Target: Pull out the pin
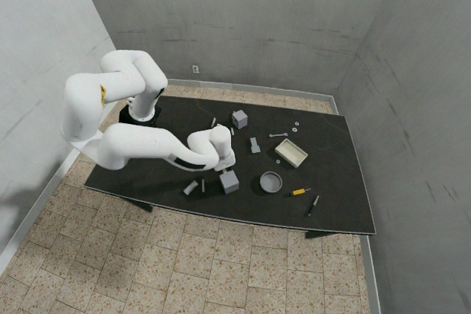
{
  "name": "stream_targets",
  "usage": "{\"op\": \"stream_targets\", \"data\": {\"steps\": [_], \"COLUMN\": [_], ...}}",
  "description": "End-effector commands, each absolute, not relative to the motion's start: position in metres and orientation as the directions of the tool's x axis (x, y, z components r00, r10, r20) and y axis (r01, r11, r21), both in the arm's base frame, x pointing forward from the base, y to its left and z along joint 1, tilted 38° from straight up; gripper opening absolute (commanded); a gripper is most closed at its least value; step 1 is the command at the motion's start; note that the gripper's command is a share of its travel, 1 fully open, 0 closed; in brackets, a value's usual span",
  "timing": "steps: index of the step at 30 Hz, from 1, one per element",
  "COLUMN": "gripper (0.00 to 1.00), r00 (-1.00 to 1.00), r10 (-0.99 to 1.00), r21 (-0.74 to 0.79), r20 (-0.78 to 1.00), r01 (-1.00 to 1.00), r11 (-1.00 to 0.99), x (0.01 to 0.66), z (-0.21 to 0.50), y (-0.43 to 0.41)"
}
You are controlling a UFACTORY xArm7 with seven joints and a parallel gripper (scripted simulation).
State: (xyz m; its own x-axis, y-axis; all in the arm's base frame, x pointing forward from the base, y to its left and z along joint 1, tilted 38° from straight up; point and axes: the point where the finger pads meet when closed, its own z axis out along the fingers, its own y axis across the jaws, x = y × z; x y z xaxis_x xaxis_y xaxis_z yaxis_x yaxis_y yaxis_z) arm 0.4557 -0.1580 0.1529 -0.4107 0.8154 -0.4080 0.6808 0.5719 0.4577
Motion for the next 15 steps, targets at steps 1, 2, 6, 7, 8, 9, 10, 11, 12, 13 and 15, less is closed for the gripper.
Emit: {"op": "stream_targets", "data": {"steps": [1,2,6,7,8,9,10,11,12,13,15], "gripper": [0.47,0.47,0.47,0.47,0.47,0.47,0.47,0.47,0.47,0.47,0.47], "r00": [-0.41,-0.41,-0.41,-0.41,-0.41,-0.41,-0.41,-0.41,-0.41,-0.41,-0.41], "r10": [0.815,0.815,0.815,0.815,0.815,0.815,0.815,0.815,0.815,0.815,0.815], "r21": [0.459,0.459,0.459,0.459,0.459,0.458,0.458,0.458,0.458,0.458,0.458], "r20": [-0.41,-0.41,-0.41,-0.41,-0.409,-0.409,-0.409,-0.409,-0.409,-0.409,-0.409], "r01": [0.679,0.679,0.68,0.68,0.68,0.68,0.68,0.68,0.68,0.68,0.68], "r11": [0.573,0.573,0.572,0.572,0.572,0.572,0.572,0.573,0.573,0.573,0.573], "x": [0.4562,0.4566,0.46,0.46,0.4611,0.462,0.4624,0.4625,0.4625,0.4625,0.4625], "z": [0.154,0.1535,0.149,0.149,0.1473,0.1461,0.1456,0.1455,0.1455,0.1455,0.1455], "y": [-0.1582,-0.1582,-0.1584,-0.1584,-0.1584,-0.1584,-0.1584,-0.1584,-0.1584,-0.1584,-0.1584]}}
